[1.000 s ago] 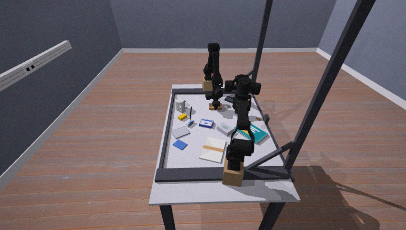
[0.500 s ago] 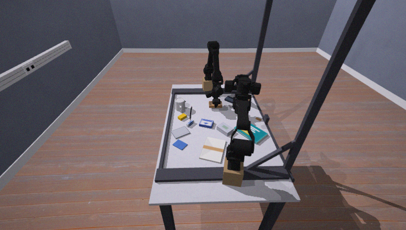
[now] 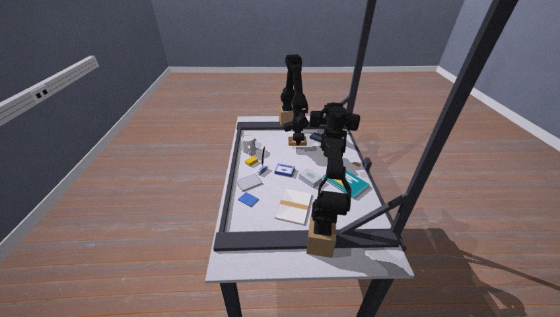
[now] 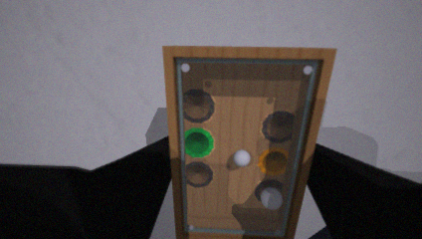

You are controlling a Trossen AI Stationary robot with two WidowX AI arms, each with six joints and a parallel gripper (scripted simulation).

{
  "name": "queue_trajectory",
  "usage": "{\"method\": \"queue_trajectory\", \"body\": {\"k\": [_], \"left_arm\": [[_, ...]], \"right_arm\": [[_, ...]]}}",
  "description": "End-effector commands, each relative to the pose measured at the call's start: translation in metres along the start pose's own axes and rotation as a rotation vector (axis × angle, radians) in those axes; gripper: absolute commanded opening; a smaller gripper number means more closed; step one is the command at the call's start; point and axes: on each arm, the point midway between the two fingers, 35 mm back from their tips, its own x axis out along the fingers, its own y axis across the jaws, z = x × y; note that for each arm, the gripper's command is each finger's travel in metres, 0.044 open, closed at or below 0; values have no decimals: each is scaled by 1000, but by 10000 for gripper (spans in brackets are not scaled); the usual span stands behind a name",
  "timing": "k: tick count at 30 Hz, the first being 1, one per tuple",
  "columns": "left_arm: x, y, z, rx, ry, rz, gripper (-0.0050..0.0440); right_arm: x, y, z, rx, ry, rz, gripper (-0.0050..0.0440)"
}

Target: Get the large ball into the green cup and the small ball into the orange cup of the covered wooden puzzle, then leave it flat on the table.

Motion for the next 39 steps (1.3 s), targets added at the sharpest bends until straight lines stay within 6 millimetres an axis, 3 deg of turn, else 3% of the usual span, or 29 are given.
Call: {"method": "queue_trajectory", "body": {"k": [1,13,14,16,26,39], "left_arm": [[-1,0,8,0,-18,0,400],[-1,0,8,0,-18,0,400],[-1,0,8,0,-18,0,400],[-1,0,8,0,-18,0,400],[-1,0,8,0,-18,0,400],[-1,0,8,0,-18,0,400]], "right_arm": [[-17,10,-1,-1,12,43,-50],[-29,7,0,0,11,35,-50],[-18,-1,0,-1,4,-3,-50],[-29,9,-1,0,12,42,-50],[-39,10,-1,0,12,47,-50],[-33,4,2,0,55,25,-50]]}}
